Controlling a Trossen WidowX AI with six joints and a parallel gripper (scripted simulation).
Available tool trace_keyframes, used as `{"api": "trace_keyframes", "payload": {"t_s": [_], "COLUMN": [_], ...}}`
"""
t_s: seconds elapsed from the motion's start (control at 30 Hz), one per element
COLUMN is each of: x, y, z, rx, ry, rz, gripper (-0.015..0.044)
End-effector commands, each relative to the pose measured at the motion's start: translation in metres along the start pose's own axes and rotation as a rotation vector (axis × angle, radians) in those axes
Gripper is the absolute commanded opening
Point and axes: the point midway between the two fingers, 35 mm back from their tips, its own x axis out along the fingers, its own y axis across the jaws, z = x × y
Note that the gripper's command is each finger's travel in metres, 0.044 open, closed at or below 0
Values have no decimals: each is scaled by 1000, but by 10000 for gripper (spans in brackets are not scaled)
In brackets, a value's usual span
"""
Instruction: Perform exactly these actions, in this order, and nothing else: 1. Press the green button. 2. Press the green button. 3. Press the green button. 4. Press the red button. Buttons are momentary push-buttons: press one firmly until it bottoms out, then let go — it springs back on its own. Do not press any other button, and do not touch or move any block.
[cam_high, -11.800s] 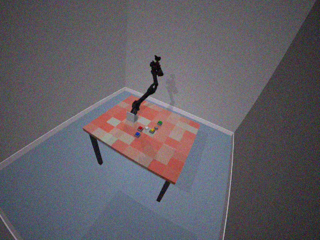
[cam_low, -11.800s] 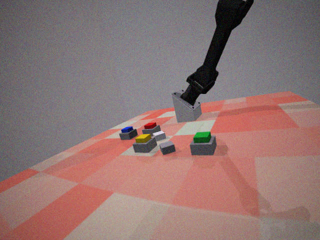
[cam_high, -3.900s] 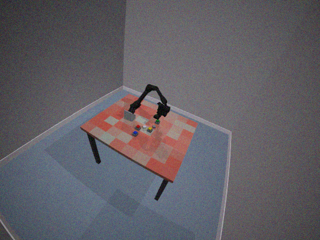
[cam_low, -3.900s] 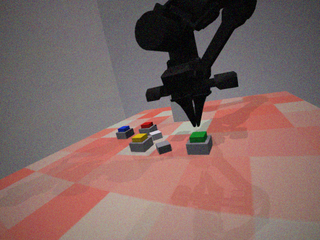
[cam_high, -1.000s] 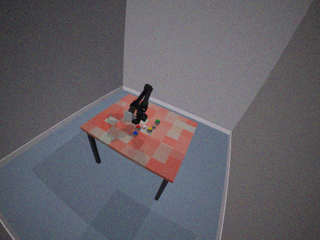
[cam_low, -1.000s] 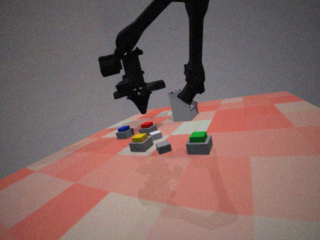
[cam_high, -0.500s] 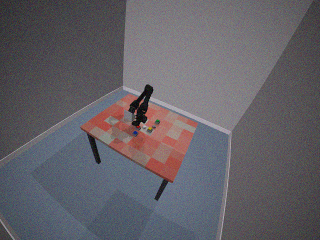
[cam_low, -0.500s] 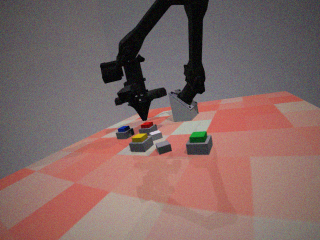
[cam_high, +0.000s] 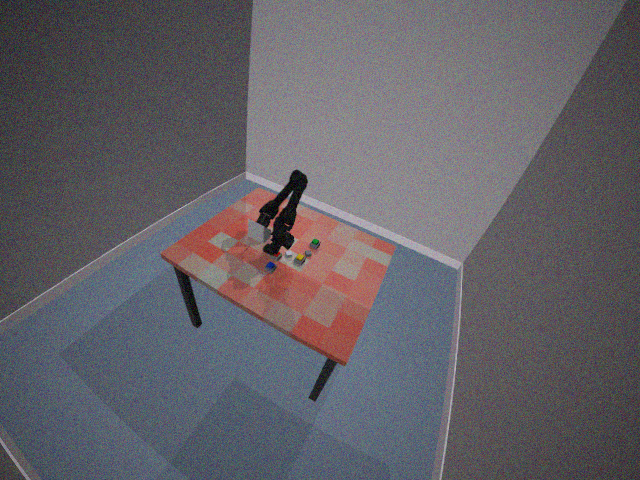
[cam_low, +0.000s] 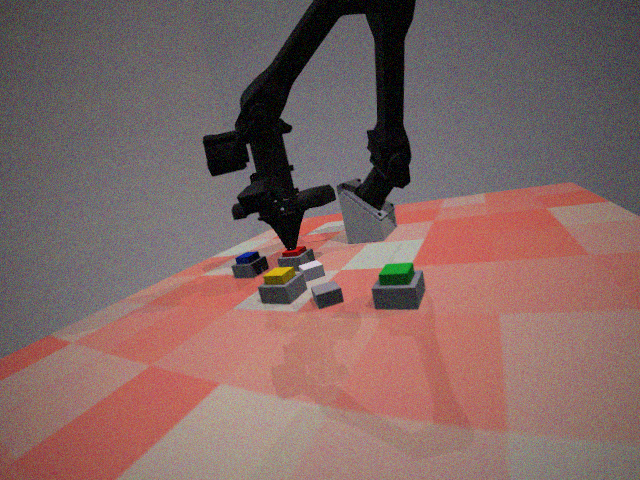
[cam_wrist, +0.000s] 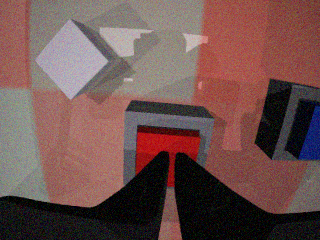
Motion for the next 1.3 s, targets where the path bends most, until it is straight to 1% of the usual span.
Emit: {"api": "trace_keyframes", "payload": {"t_s": [0.0, 0.43, 0.57, 0.7, 0.77, 0.87, 1.0, 1.1, 1.17, 1.2, 1.27], "x": [2, 2, -28, -31, -33, -44, -62, -69, -76, -79, -84], "y": [2, 2, 1, 2, 5, 25, 84, 120, 156, 176, 209], "z": [-2, -2, -2, -2, 2, 24, 64, 78, 86, 88, 89], "rx": [10, 10, 9, 10, 8, -5, -43, -46, -33, -27, -17], "ry": [1, 1, 1, 1, 2, 6, 6, 1, -5, -7, -9], "rz": [9, 9, 7, 7, 2, -24, -59, -62, -55, -49, -36], "gripper": [20, 20, 20, 20, 72, 151, 256, 335, 387, 400, 400]}}
